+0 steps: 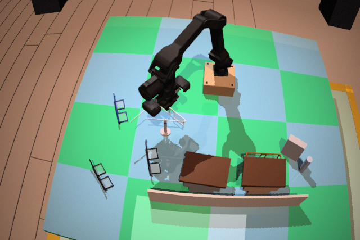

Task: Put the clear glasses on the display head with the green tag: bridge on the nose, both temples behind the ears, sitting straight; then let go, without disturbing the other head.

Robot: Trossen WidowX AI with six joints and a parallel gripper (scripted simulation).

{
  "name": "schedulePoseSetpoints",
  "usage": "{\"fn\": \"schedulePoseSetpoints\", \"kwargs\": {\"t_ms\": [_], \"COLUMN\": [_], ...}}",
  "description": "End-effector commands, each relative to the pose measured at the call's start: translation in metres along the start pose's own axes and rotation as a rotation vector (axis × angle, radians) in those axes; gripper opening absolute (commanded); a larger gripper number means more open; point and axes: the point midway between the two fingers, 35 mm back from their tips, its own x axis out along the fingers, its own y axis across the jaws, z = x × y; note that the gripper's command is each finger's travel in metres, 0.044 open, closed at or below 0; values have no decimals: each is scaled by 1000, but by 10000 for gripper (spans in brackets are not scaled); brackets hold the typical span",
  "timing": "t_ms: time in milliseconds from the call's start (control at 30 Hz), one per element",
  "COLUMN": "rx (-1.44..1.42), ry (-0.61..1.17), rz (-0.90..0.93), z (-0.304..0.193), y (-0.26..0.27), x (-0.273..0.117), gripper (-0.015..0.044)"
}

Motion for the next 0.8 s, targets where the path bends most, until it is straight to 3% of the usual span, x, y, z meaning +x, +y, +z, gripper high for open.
{"fn": "schedulePoseSetpoints", "kwargs": {"t_ms": [0,767], "rx": [132,869], "ry": [-3,-2], "rz": [0,-1], "z": [-3,-22], "y": [-3,-18], "x": [0,2], "gripper": [0,0]}}
